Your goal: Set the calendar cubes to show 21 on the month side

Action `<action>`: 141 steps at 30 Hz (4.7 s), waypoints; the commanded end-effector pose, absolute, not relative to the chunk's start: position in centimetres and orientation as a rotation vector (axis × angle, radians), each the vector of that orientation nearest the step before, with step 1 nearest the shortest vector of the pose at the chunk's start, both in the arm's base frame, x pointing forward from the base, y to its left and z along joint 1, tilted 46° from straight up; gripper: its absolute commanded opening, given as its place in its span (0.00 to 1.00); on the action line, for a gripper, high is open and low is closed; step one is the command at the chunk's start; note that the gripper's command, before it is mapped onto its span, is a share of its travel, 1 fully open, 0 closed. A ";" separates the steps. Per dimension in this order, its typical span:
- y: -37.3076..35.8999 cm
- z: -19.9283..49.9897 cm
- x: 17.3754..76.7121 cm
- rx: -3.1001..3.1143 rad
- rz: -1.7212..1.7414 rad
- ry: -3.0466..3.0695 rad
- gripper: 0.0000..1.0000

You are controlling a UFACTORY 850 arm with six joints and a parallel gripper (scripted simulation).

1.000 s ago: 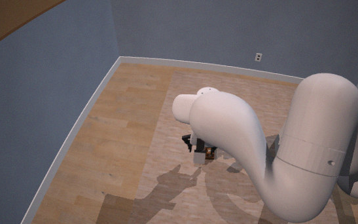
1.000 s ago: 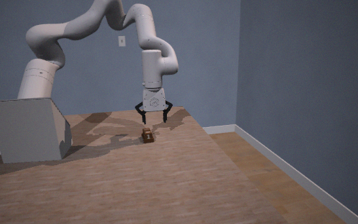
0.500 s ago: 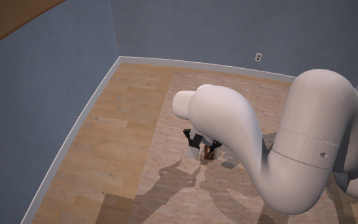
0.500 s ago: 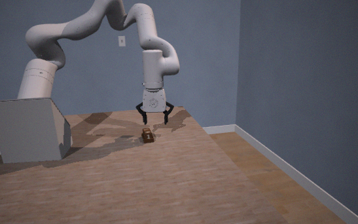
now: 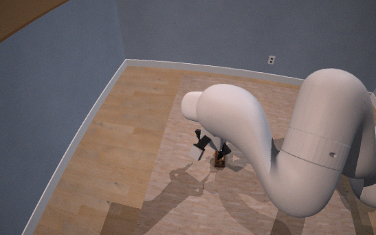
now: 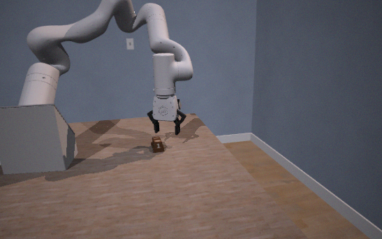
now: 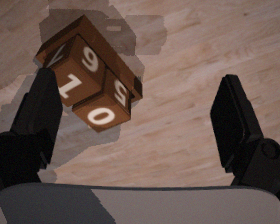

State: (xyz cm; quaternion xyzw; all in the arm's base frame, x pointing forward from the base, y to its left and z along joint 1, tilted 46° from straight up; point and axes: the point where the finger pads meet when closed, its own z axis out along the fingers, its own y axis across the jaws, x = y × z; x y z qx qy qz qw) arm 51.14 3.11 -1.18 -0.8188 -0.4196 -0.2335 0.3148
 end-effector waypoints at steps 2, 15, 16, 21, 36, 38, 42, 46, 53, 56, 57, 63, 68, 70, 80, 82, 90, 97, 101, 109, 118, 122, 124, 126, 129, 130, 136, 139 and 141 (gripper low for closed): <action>2.9 -1.3 51.3 -2.204 -0.564 -0.974 1.00; 1.9 -2.3 51.4 -2.265 -0.476 -0.754 1.00; 1.9 -2.3 51.4 -2.274 -0.460 -0.715 1.00; 1.7 -2.5 51.4 -2.313 -0.375 -0.507 1.00; 0.9 -3.3 51.6 -2.313 -0.374 -0.505 1.00; 0.9 -3.3 51.6 -2.313 -0.374 -0.505 1.00; 0.9 -3.3 51.6 -2.313 -0.374 -0.505 1.00; 0.9 -3.3 51.6 -2.313 -0.374 -0.505 1.00; 0.9 -3.3 51.6 -2.313 -0.374 -0.505 1.00; 0.9 -3.3 51.6 -2.313 -0.374 -0.505 1.00; 0.9 -3.3 51.6 -2.313 -0.374 -0.505 1.00; 0.9 -3.3 51.6 -2.313 -0.374 -0.505 1.00; 0.9 -3.3 51.6 -2.313 -0.374 -0.505 1.00; 0.9 -3.3 51.6 -2.313 -0.374 -0.505 1.00; 0.9 -3.3 51.6 -2.313 -0.374 -0.505 1.00; 0.9 -3.3 51.6 -2.313 -0.374 -0.505 1.00; 0.9 -3.3 51.6 -2.313 -0.374 -0.505 1.00; 0.9 -3.3 51.6 -2.313 -0.374 -0.505 1.00; 0.9 -3.3 51.6 -2.313 -0.374 -0.505 1.00; 0.9 -3.3 51.6 -2.313 -0.374 -0.505 1.00; 0.8 -3.4 51.3 -2.335 -0.293 -0.307 1.00; 0.6 -3.8 50.4 -2.341 -0.247 -0.198 1.00; 0.5 -4.0 50.1 -2.341 -0.247 -0.198 1.00; 0.5 -4.0 50.1 -2.342 -0.243 -0.188 1.00; 0.5 -4.0 50.0 -2.342 -0.235 -0.168 1.00; 0.5 -4.0 50.0 -2.343 -0.222 -0.138 1.00; 0.3 -4.2 49.4 -2.337 -0.118 0.109 1.00; 0.1 -4.6 48.6 -2.337 -0.118 0.109 1.00; 0.1 -4.6 48.6 -2.336 -0.114 0.119 1.00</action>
